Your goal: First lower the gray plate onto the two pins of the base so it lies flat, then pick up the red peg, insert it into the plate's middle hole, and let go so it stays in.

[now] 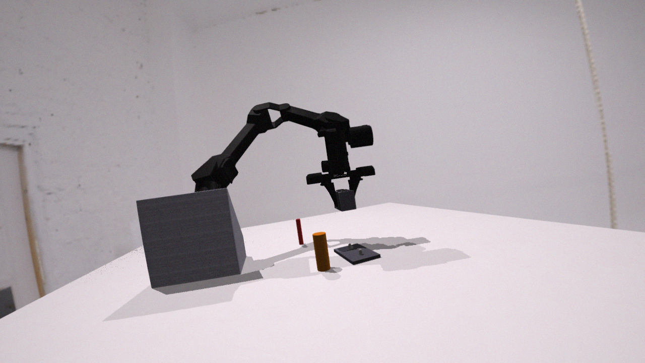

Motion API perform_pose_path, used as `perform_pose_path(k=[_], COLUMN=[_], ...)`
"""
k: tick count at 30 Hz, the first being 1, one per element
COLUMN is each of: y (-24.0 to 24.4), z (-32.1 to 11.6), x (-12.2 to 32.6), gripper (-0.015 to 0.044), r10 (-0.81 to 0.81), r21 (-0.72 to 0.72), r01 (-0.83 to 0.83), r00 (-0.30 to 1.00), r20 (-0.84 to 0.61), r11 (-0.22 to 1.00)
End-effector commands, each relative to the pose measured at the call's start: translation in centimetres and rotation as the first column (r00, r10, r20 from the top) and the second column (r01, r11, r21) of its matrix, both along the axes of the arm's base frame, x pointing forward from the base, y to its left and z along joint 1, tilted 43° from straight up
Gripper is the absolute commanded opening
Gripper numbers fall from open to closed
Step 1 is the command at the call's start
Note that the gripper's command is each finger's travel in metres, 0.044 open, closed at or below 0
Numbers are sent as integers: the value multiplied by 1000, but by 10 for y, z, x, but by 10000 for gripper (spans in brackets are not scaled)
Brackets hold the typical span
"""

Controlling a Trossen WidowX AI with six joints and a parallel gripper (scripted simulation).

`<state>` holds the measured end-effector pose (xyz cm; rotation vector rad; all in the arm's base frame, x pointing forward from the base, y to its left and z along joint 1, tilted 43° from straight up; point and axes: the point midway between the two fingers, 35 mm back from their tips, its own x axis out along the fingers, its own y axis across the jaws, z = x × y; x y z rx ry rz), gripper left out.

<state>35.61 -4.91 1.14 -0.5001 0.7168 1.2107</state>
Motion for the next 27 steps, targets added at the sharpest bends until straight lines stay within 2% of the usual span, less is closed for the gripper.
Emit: perform_pose_path(k=[1, 27], y=[-4, -26], z=[-13, -93], x=[-2, -18], gripper=[0, 0], r10=[17, 119], r21=[-6, -35], r01=[-17, -116], r00=[1000, 988], r20=[9, 97], r11=[1000, 993])
